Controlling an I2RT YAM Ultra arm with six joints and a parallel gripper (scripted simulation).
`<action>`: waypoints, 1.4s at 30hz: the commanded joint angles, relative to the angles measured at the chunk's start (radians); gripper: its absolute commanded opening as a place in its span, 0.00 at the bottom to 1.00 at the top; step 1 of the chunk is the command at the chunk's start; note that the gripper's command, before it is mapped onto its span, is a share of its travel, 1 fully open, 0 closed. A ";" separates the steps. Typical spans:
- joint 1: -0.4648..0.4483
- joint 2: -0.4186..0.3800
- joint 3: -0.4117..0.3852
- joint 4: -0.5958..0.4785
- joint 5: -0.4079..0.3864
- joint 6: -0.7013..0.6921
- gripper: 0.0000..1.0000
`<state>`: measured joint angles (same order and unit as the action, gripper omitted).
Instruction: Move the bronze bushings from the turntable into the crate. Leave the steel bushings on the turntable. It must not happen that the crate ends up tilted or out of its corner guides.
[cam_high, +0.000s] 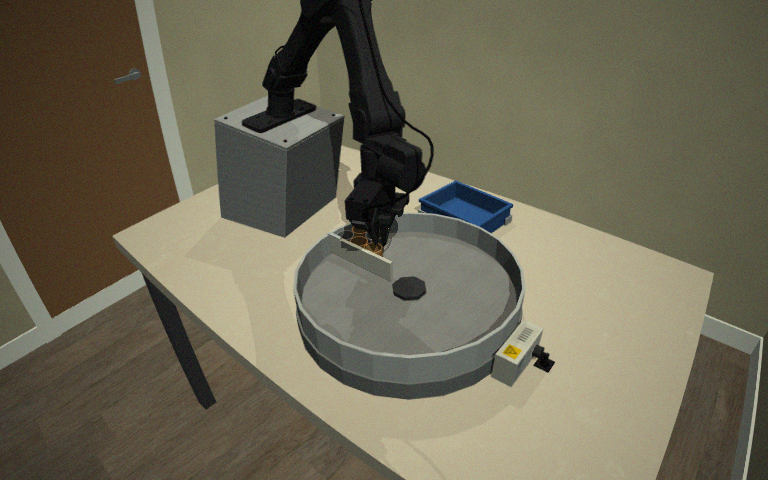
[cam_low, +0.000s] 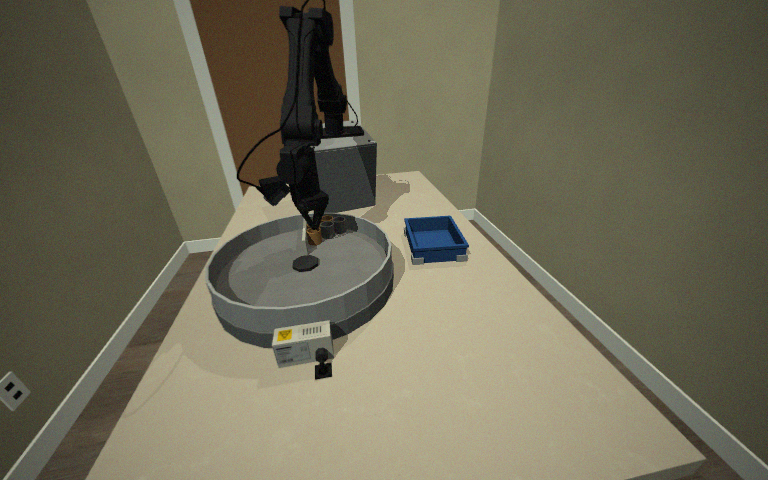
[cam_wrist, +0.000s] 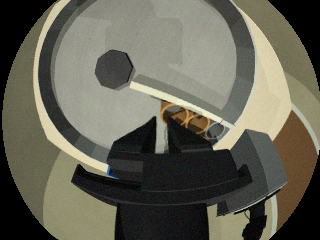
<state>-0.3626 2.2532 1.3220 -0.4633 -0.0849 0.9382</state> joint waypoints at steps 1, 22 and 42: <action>0.002 -0.032 -0.022 0.010 0.008 0.005 0.15; 0.009 0.018 -0.040 0.047 0.009 0.008 0.15; 0.008 0.000 0.002 0.034 0.010 0.007 0.15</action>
<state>-0.3622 2.2662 1.2961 -0.4271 -0.0849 0.9398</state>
